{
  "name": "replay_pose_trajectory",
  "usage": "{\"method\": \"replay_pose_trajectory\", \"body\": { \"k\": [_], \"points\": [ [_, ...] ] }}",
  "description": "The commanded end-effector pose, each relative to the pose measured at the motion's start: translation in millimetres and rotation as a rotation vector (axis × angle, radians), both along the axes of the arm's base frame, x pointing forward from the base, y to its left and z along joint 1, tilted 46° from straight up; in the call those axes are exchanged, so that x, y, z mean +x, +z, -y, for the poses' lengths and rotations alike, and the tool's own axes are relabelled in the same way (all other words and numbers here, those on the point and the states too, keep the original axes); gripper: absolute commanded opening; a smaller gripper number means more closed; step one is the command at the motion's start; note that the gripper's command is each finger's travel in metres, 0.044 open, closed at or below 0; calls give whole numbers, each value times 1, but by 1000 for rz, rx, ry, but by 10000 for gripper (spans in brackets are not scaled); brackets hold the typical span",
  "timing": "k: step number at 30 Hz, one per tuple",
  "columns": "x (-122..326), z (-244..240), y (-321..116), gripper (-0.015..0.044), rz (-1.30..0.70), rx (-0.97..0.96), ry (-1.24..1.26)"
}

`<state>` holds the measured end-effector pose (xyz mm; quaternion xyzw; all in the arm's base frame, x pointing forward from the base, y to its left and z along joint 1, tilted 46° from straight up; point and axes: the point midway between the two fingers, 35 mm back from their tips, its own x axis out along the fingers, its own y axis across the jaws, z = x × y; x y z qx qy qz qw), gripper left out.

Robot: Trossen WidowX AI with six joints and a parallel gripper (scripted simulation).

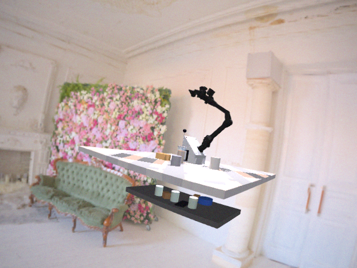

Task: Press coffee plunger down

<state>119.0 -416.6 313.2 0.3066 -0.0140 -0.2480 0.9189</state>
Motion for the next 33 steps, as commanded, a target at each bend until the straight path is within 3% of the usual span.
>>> {"method": "replay_pose_trajectory", "body": {
  "k": [1, 8, 15, 26, 33],
  "points": [
    [40, -39, -42, 440, -59, 79, 148],
    [92, -128, -107, 440, -155, 184, 432],
    [116, -225, -147, 440, -205, 263, 713],
    [123, -268, -186, 440, -200, 261, 728],
    [126, -272, -186, 440, -197, 258, 733]
  ]
}}
